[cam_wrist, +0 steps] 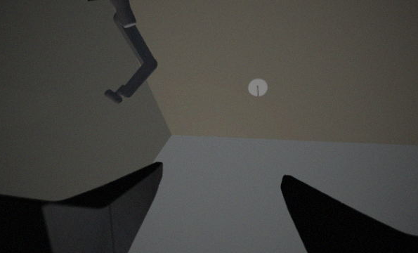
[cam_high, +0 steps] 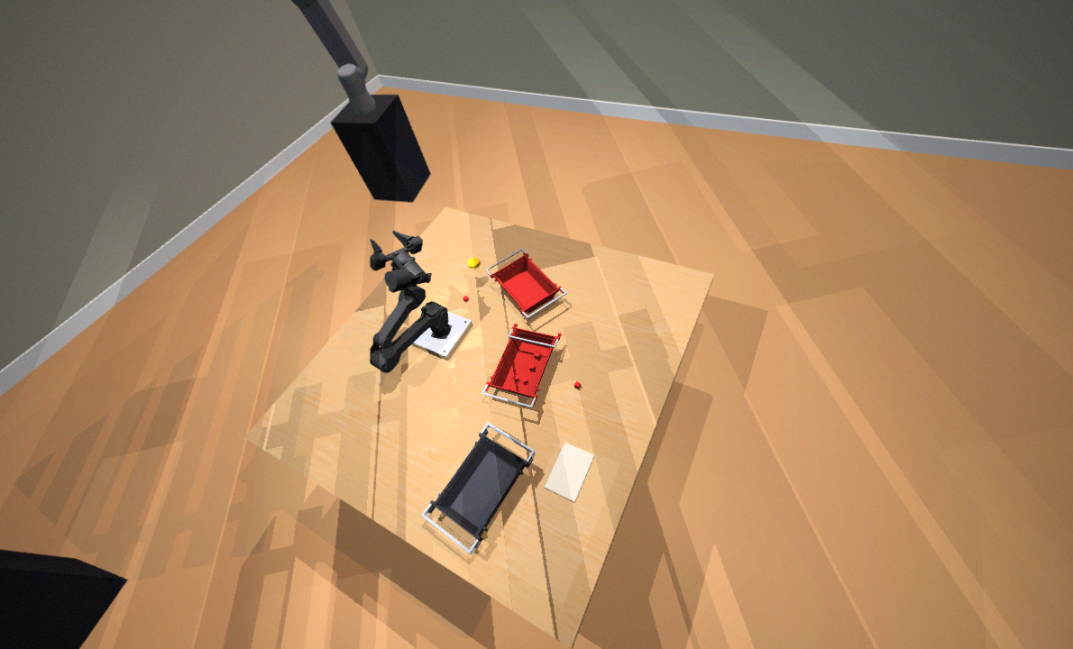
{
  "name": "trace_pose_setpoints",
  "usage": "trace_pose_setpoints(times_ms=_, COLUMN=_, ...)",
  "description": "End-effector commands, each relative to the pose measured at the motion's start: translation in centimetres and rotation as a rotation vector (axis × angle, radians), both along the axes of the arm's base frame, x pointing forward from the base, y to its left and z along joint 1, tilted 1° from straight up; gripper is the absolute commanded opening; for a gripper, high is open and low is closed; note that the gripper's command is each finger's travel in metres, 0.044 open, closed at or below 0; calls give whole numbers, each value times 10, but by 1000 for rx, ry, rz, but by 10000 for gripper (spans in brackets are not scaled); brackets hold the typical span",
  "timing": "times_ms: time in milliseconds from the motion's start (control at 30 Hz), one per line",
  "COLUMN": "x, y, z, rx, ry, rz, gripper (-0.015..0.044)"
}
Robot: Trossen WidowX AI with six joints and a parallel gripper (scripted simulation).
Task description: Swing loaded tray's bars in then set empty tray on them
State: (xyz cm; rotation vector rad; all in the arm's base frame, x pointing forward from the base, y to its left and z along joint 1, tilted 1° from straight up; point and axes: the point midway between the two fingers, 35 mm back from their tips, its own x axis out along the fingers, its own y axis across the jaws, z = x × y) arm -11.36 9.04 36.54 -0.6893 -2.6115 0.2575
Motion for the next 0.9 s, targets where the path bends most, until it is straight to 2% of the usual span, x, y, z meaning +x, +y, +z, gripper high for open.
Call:
trace_pose_setpoints(times_ms=0, x=0, y=0, z=0, rx=0, ry=0, rz=0, gripper=374)
trace_pose_setpoints(times_ms=367, x=0, y=0, z=0, rx=0, ry=0, rz=0, gripper=85)
trace_pose_setpoints(times_ms=867, x=0, y=0, z=0, rx=0, ry=0, rz=0, gripper=80)
